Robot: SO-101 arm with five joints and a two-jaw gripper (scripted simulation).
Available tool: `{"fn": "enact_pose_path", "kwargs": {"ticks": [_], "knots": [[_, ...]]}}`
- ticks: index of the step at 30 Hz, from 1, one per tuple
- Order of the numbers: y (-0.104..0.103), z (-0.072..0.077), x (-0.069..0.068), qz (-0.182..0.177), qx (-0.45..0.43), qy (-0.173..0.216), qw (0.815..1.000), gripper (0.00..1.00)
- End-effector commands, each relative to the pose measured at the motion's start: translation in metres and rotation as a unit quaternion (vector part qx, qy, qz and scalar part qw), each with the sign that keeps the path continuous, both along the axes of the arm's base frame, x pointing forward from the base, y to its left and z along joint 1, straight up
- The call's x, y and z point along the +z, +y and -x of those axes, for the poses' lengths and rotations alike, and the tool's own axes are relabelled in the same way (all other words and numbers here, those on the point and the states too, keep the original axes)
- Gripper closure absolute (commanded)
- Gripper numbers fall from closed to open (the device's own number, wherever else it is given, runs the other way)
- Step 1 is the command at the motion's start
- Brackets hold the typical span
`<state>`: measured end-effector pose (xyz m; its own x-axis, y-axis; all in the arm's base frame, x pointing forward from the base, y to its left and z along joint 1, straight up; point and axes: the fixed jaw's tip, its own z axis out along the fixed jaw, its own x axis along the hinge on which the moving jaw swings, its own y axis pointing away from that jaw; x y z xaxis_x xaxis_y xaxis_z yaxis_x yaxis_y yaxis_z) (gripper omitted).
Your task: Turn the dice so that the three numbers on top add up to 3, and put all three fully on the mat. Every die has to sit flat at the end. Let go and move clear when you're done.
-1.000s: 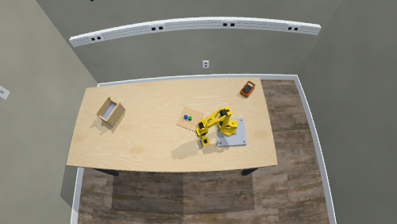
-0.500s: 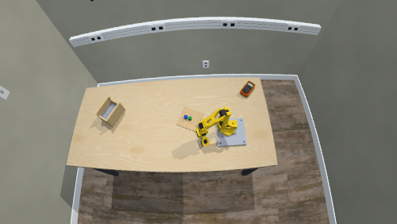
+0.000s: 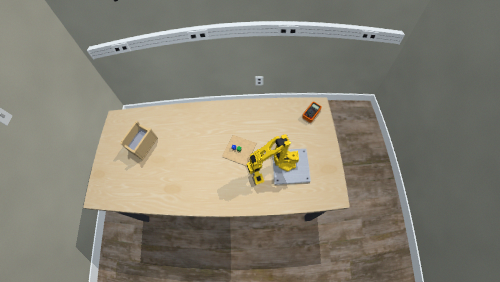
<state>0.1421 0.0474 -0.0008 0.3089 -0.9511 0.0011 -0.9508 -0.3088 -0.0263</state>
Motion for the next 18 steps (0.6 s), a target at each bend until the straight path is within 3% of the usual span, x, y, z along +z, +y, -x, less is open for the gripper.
{"fn": "enact_pose_path", "kwargs": {"ticks": [1, 18], "knots": [[-0.0001, 0.0035, -0.0045, 0.002, 0.008, 0.007, 1.000, 1.00], [-0.0001, 0.0034, -0.0085, 0.002, 0.008, 0.007, 1.000, 1.00]]}}
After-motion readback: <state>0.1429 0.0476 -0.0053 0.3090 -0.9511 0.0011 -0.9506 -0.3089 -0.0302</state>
